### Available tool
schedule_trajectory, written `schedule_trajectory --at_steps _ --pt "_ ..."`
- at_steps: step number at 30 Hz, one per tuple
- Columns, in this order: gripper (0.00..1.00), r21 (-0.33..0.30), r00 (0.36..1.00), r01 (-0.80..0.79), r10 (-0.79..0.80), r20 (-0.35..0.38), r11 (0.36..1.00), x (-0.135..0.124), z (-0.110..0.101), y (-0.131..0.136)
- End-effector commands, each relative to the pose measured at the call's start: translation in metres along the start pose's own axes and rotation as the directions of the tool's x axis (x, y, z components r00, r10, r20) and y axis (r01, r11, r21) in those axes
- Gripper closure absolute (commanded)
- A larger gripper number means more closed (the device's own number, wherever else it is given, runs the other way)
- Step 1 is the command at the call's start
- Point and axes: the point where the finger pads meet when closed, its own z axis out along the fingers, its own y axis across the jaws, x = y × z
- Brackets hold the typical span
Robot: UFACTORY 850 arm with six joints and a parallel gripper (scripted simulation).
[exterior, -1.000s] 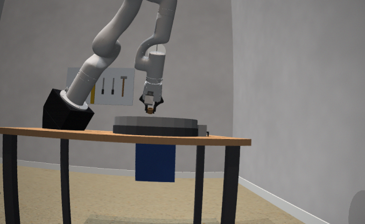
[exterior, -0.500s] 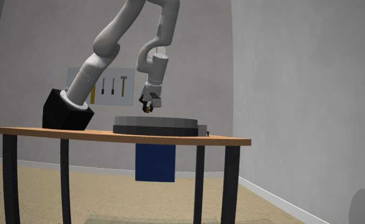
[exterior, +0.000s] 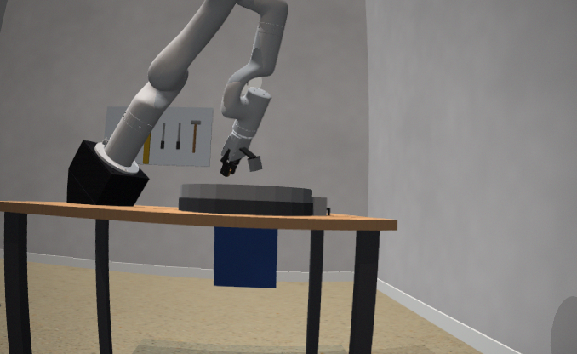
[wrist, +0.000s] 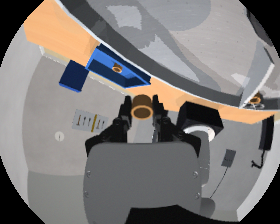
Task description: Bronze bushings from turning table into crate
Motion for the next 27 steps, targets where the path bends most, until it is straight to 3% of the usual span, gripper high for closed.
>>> schedule_trajectory --at_steps 1,4,8,19,21,23,27 --pt "1.00 -0.030 0.987 0.158 -0.157 0.046 0.987 -0.010 0.005 -0.004" --pt "1.00 -0.034 0.980 0.192 -0.190 0.055 0.981 -0.012 0.006 -0.004" --pt "1.00 -0.044 0.933 0.351 -0.346 0.100 0.935 -0.021 0.010 -0.006" --pt "1.00 -0.035 0.724 0.678 -0.658 0.207 0.734 -0.040 0.019 -0.006" --pt "1.00 -0.035 0.724 0.678 -0.658 0.207 0.734 -0.040 0.019 -0.006" --pt "1.00 -0.022 0.634 0.761 -0.736 0.239 0.648 -0.045 0.022 -0.005" --pt "1.00 -0.005 0.535 0.832 -0.800 0.269 0.555 -0.049 0.024 -0.005"
